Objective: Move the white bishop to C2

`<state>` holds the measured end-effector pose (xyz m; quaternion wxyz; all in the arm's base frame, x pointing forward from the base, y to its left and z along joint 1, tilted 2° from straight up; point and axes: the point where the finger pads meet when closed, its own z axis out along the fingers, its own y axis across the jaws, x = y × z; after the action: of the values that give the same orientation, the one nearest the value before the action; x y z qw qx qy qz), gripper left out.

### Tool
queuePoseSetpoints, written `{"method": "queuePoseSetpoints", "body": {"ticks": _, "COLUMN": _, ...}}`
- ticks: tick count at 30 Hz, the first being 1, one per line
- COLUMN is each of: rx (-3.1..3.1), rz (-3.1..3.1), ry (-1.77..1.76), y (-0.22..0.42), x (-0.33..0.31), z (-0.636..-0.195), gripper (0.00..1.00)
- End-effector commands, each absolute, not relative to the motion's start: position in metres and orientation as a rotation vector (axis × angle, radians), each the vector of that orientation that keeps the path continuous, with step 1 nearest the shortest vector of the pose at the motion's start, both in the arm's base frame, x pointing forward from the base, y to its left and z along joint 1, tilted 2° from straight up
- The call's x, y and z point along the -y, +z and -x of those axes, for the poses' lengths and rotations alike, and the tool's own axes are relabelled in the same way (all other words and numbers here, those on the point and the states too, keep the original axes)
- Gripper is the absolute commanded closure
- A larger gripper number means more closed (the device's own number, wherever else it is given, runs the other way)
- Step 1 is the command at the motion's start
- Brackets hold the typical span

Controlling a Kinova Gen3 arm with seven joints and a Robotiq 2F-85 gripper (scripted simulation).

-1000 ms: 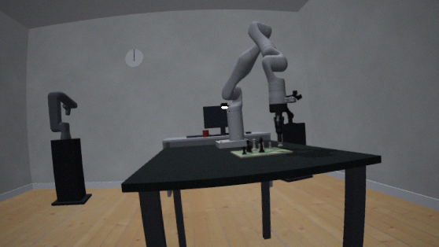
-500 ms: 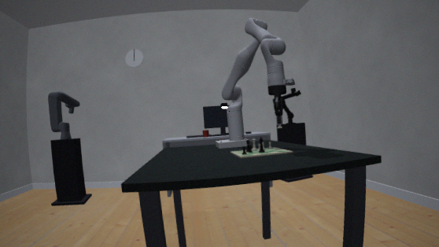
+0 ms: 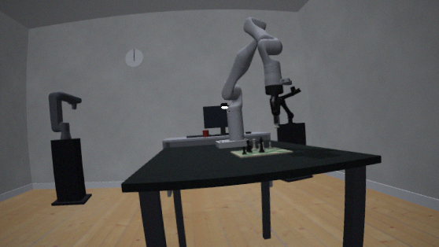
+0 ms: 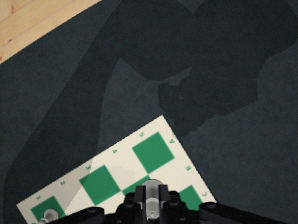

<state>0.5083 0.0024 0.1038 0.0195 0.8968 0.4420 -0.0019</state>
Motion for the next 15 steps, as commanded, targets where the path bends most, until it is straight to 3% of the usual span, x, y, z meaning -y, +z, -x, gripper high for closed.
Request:
{"method": "queuePoseSetpoints", "body": {"ticks": 1, "rx": -1.297, "rz": -2.821, "ry": -0.003, "y": 0.109, "x": 0.010, "z": -0.485, "gripper": 1.00}}
{"method": "queuePoseSetpoints", "body": {"ticks": 4, "rx": -1.256, "rz": -2.839, "ry": -0.002, "y": 0.109, "x": 0.015, "z": -0.475, "gripper": 1.00}}
{"method": "queuePoseSetpoints", "body": {"ticks": 11, "rx": -1.008, "rz": -2.939, "ry": 0.000, "y": 0.108, "x": 0.043, "z": -0.405, "gripper": 1.00}}
{"method": "queuePoseSetpoints", "body": {"ticks": 15, "rx": -0.981, "rz": -2.949, "ry": -0.001, "y": 0.108, "x": 0.045, "z": -0.397, "gripper": 1.00}}
